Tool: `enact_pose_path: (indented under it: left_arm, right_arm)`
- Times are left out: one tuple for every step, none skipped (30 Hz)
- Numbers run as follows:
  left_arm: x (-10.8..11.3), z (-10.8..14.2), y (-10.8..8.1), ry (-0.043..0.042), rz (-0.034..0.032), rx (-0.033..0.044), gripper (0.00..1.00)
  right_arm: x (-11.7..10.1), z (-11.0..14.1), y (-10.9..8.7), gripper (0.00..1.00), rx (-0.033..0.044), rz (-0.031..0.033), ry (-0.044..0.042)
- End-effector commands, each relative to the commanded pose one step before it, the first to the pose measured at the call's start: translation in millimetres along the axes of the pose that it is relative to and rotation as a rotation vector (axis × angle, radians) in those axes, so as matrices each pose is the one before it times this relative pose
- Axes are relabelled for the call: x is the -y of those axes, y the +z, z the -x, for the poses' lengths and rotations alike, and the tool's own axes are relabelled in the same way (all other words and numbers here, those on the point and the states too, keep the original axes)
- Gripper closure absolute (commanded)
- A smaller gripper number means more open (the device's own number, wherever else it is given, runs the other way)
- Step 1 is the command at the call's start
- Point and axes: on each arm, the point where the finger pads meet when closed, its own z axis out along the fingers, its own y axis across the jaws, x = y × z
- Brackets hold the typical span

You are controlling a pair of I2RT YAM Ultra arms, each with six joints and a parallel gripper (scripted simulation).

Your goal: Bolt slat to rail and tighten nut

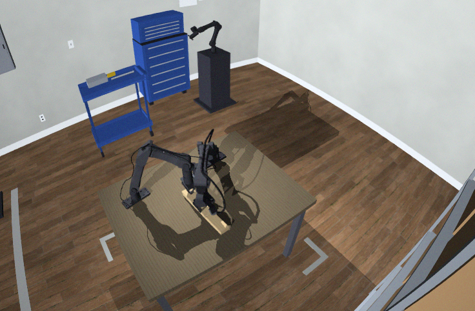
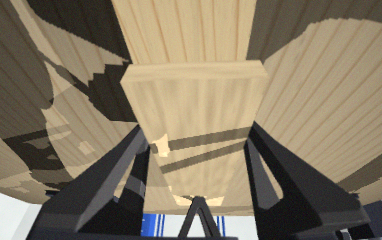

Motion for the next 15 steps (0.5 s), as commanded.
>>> enact_pose_path:
  left_arm:
    - [1.21, 1.35, -5.58, 0.00000, -0.00982, 0.01112, 0.28]
    - [0.00, 0.00, 0.00, 0.00000, 0.00000, 0.00000, 0.28]
    - [0.00, 0.00, 0.00, 0.00000, 0.00000, 0.00000, 0.28]
    - [0.00, 0.00, 0.00, 0.00000, 0.00000, 0.00000, 0.28]
    - [0.00, 0.00, 0.00, 0.00000, 0.00000, 0.00000, 0.28]
    - [0.00, 0.00, 0.00, 0.00000, 0.00000, 0.00000, 0.28]
    - [0.00, 0.00, 0.00, 0.00000, 0.00000, 0.00000, 0.28]
    - [0.00, 0.00, 0.00, 0.00000, 0.00000, 0.00000, 0.28]
    - [0.00, 0.00, 0.00, 0.00000, 0.00000, 0.00000, 0.28]
    - [0.00, 0.00, 0.00, 0.00000, 0.00000, 0.00000, 0.28]
    - [0.00, 0.00, 0.00, 0.00000, 0.00000, 0.00000, 0.28]
    - [0.00, 0.00, 0.00, 0.00000, 0.00000, 0.00000, 0.28]
    - [0.00, 0.00, 0.00, 0.00000, 0.00000, 0.00000, 0.28]
    - [0.00, 0.00, 0.00, 0.00000, 0.00000, 0.00000, 0.28]
    - [0.00, 0.00, 0.00, 0.00000, 0.00000, 0.00000, 0.28]
  right_arm:
    - [1.02, 0.82, -10.92, 0.66, 0.01244, -0.00900, -0.27921]
    - [0.00, 0.00, 0.00, 0.66, 0.00000, 0.00000, 0.00000]
    - [0.00, 0.00, 0.00, 0.66, 0.00000, 0.00000, 0.00000]
    - [0.00, -0.02, -0.12, 0.66, -0.00001, -0.00020, -0.11820]
    - [-0.01, -0.03, -0.20, 0.66, -0.00033, -0.00005, -0.04457]
    - [-0.01, -0.02, -0.15, 0.66, -0.00013, -0.00012, -0.04729]
    - [-0.01, -0.01, -0.08, 0.66, -0.00010, -0.00003, -0.04721]
    - [0.00, -0.01, -0.04, 0.66, 0.00008, -0.00017, -0.04718]
    - [0.00, 0.00, 0.00, 0.66, 0.00029, -0.00028, -0.04717]
    - [0.00, 0.00, 0.00, 0.66, 0.00052, -0.00035, -0.04718]
    - [0.00, 0.00, 0.00, 0.66, 0.00076, -0.00046, -0.04718]
    - [0.00, 0.00, 0.00, 0.66, 0.00036, -0.00021, -0.01766]
    - [0.00, 0.00, 0.00, 0.66, 0.00000, 0.00000, 0.00000]
    - [0.00, 0.00, 0.00, 0.66, 0.00000, 0.00000, 0.00000]
    - [0.00, 0.00, 0.00, 0.66, 0.00000, 0.00000, 0.00000]
